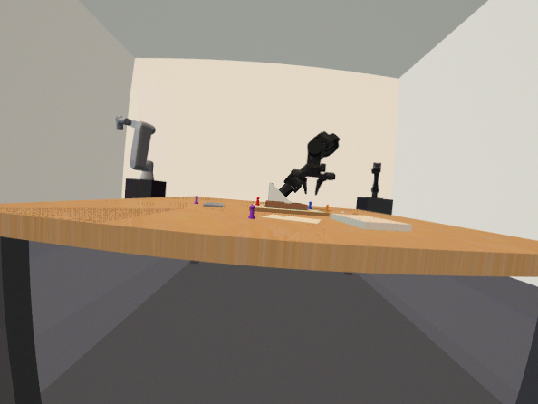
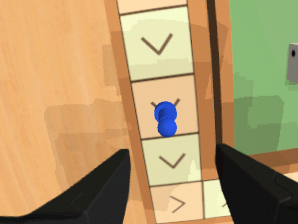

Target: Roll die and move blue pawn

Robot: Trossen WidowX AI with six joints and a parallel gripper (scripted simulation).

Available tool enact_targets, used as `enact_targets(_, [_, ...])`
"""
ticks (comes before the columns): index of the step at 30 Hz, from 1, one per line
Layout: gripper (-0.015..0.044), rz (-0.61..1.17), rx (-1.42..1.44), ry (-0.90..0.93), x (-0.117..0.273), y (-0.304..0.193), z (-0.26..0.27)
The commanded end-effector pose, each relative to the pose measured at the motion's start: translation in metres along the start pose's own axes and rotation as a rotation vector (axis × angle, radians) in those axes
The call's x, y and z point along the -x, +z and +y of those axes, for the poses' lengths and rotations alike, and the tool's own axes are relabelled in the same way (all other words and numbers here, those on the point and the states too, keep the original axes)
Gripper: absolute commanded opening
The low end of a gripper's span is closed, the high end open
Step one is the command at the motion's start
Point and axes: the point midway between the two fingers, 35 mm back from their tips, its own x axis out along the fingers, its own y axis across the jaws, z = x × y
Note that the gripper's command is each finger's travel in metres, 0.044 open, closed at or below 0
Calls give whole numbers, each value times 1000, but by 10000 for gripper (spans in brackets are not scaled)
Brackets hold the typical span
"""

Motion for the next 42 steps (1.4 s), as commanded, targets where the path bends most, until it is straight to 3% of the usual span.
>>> enact_targets(1, [200, 3, 3, 6, -12, -2, 2])
enact_targets(32, [200, 2, 3, 8, -54, -2, 2])
enact_targets(38, [43, 2, 3, 8, -54, -2, 2])
enact_targets(42, [16, 2, 3, 8, -54, -2, 2])
